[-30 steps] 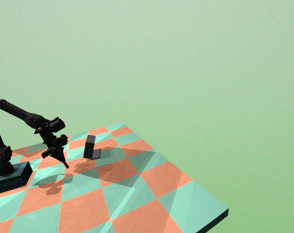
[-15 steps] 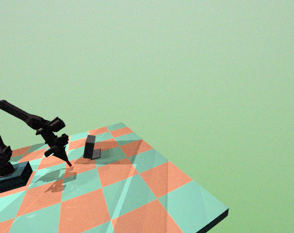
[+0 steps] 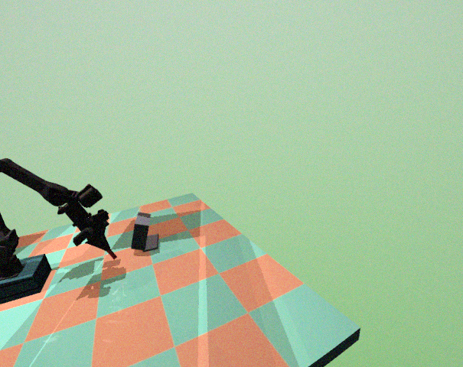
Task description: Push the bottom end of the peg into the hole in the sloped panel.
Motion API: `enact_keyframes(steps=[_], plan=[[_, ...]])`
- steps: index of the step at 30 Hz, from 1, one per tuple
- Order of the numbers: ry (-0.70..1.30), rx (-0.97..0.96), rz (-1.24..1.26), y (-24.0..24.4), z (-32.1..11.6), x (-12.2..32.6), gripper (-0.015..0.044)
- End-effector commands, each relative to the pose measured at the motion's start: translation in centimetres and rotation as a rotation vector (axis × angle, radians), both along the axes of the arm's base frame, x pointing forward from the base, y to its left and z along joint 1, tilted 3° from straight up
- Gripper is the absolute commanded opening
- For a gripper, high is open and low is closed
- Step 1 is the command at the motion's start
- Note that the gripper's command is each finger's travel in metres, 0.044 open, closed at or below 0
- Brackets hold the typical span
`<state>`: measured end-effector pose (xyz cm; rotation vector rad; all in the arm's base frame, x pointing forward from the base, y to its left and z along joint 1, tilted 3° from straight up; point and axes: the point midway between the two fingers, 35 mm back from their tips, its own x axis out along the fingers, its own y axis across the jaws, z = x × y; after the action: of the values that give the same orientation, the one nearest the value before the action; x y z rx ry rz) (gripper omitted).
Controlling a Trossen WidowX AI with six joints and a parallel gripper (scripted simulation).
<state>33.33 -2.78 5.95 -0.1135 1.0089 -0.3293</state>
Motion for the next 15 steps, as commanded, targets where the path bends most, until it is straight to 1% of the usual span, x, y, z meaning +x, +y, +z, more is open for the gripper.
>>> enact_keyframes(steps=[1,15], plan=[[-0.014,-0.010,-0.001,0.4,-0.3,-0.1,0.0000],[-0.086,-0.030,0.024,2.1,-0.4,0.3,0.0000]])
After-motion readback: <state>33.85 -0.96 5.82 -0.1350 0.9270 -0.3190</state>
